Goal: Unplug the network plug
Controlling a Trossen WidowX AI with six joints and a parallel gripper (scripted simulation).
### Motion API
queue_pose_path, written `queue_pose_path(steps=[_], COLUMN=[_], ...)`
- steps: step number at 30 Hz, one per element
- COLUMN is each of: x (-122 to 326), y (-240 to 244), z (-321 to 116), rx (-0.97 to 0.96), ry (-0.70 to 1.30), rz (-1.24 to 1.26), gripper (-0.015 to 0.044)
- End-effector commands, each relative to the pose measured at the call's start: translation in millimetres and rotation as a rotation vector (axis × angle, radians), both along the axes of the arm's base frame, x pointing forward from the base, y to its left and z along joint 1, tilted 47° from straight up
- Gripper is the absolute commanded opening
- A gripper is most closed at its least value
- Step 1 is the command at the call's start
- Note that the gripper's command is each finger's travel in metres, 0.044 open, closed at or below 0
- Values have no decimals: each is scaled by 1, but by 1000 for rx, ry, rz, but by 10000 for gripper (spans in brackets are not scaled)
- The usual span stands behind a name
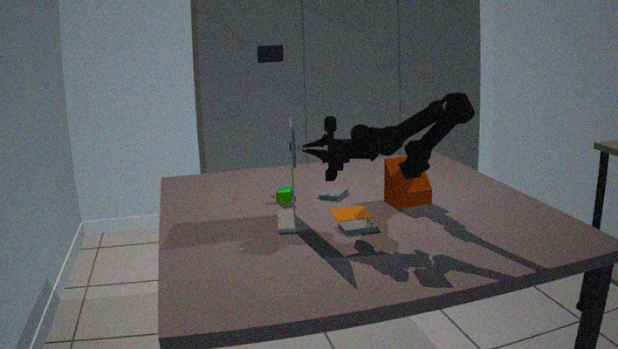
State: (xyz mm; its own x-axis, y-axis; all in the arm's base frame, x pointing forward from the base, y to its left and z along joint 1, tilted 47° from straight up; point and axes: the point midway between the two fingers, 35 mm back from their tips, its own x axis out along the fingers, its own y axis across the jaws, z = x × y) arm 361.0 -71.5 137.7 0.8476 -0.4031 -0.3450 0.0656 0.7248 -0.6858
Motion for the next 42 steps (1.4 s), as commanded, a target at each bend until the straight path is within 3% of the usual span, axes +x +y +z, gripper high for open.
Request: queue_pose_path(steps=[1,42], x=[-3,-20], y=[0,6], z=[0,5], rx=[0,0], ry=[1,2], rz=[-4,-4], gripper=[0,0])
